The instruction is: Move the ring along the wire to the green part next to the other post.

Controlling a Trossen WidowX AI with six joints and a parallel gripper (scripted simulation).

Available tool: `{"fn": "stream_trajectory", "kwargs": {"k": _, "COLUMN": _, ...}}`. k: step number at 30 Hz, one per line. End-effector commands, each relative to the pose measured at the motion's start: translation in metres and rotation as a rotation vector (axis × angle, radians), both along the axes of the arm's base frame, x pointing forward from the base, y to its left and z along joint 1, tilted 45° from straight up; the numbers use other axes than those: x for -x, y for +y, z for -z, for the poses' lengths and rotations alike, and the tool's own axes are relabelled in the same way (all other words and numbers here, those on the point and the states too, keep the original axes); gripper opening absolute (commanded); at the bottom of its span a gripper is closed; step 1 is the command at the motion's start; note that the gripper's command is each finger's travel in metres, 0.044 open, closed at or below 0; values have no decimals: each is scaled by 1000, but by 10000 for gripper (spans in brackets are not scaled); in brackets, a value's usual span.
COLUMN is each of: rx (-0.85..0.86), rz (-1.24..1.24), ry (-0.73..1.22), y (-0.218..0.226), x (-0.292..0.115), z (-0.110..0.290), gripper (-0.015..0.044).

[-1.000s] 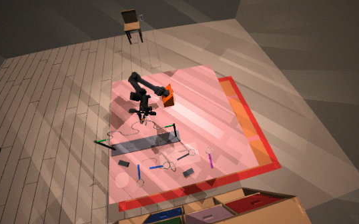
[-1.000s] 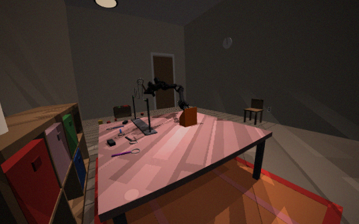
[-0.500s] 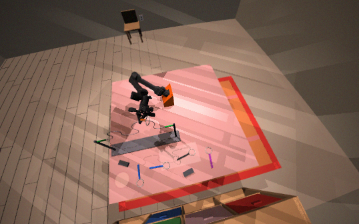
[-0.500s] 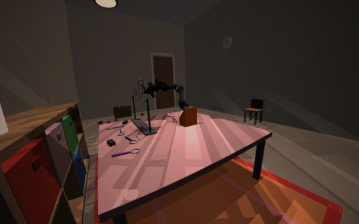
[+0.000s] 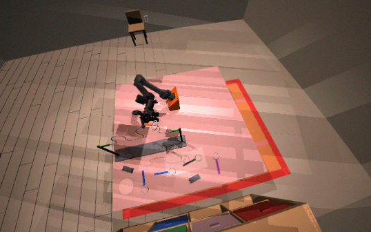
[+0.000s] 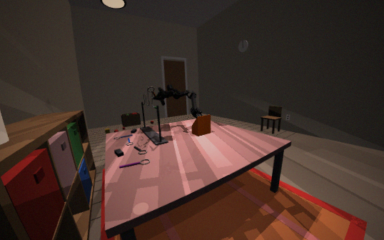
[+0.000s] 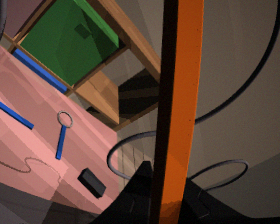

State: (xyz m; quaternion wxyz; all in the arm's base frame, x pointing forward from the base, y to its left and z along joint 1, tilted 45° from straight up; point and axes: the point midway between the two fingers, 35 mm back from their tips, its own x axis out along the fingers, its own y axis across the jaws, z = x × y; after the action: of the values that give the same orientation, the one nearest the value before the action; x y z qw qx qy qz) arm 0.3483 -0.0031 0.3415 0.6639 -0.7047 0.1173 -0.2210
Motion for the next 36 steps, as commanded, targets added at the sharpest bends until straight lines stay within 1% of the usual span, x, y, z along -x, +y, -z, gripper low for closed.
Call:
{"fn": "stream_trajectory", "kwargs": {"k": 1, "rx": 47, "rz": -4, "ry": -1, "y": 1, "x": 0, "z": -2, "gripper": -150}}
{"fn": "stream_trajectory", "kwargs": {"k": 36, "rx": 512, "rz": 4, "ry": -5, "y": 6, "x": 0, "z": -20, "gripper": -150}}
